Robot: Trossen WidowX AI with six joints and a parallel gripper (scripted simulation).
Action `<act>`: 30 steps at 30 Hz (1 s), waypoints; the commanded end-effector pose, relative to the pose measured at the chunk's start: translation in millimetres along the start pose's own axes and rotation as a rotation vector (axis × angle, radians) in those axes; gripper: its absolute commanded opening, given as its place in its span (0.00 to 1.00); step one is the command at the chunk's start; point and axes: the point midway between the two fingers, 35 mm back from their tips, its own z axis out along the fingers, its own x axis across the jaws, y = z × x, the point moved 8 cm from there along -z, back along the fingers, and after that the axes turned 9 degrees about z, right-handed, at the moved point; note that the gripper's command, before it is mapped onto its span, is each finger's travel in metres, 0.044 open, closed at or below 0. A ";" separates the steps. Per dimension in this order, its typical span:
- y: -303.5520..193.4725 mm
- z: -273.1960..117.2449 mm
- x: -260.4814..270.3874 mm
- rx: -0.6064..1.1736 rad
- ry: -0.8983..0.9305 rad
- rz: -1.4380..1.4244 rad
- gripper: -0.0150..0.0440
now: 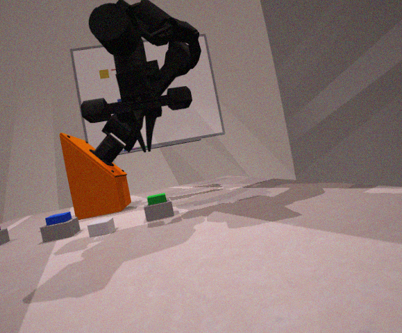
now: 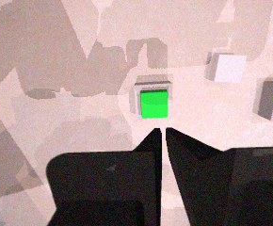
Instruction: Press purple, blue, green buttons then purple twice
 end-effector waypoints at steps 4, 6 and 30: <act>10.4 -12.0 -19.6 -0.022 -0.024 0.009 0.29; 22.2 -17.1 -45.0 -0.042 -0.050 0.022 0.29; -0.7 -11.5 -333.3 -0.001 -0.016 -0.007 0.29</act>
